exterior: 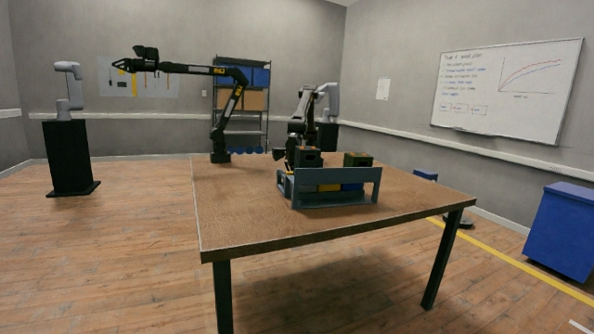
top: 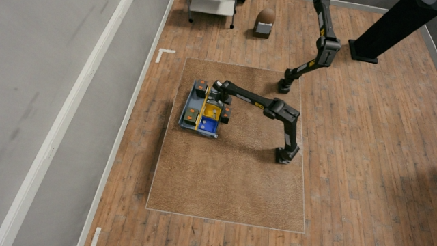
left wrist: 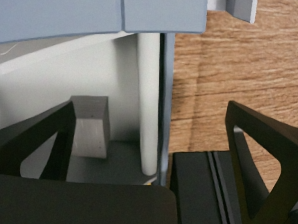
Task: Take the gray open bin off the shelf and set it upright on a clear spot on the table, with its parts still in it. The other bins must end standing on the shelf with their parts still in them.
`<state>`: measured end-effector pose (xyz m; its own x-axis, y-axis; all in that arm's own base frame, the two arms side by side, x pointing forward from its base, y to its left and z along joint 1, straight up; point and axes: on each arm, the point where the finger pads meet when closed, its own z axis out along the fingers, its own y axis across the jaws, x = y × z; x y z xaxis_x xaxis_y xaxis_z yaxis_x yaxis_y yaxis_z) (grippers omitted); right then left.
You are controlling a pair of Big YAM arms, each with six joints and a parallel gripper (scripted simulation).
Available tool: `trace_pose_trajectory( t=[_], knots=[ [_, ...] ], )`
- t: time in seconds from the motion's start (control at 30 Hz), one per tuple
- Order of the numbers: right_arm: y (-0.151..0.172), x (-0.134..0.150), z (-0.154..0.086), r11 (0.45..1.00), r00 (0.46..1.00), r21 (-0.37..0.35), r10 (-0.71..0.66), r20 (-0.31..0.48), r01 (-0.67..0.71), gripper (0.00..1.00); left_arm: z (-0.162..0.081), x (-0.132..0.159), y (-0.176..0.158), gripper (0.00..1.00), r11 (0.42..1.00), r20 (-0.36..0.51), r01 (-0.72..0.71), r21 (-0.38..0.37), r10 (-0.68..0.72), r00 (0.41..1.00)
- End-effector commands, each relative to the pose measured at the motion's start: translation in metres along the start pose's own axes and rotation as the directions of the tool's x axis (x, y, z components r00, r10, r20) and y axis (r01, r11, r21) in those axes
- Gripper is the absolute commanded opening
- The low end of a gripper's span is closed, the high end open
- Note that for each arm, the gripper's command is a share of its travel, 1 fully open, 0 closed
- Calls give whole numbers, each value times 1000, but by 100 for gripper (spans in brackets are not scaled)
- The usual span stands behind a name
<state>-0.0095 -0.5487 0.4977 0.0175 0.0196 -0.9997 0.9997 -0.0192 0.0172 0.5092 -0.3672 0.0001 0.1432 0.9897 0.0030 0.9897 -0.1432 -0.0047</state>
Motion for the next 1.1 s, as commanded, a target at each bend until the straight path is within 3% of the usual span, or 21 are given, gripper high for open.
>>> trace_pose_trajectory(
  t=[0.0,0.23,0.37,0.4,0.47,0.53,0.67,0.93,0.97,1.07],
  knots=[
    [-4,-3,-4,1000,1000,6,-17,20,17,100,-6,-6,13,90,1000,8,0,-13,0,1000],
    [-4,-3,-4,1000,1000,6,-17,20,17,100,-48,-9,20,90,998,34,1,-62,1,999],
    [-4,-3,-4,1000,1000,6,-17,20,17,100,-53,-9,19,90,998,34,1,-62,1,999],
    [-4,-3,-4,1000,1000,6,-17,20,17,100,-25,-7,15,90,1000,11,0,-19,0,1000],
    [-4,-3,-4,1000,1000,6,-17,20,17,100,-33,-5,12,90,1000,11,0,-18,0,1000],
    [-4,-3,-4,1000,1000,6,-17,20,17,100,-66,-9,19,90,998,33,1,-61,1,999],
    [-4,-3,-4,1000,1000,6,-17,20,17,100,-81,-8,18,90,998,34,1,-63,1,999],
    [-4,-3,-4,1000,1000,6,-17,20,17,100,-91,-8,17,90,999,29,1,-53,1,1000],
    [-4,-3,-4,1000,1000,6,-17,20,17,100,-60,-2,5,90,1000,-3,0,8,0,1000],
    [-4,-3,-4,1000,1000,6,-17,20,17,100,-90,-7,16,90,999,21,1,-37,0,1000]
  ],
)
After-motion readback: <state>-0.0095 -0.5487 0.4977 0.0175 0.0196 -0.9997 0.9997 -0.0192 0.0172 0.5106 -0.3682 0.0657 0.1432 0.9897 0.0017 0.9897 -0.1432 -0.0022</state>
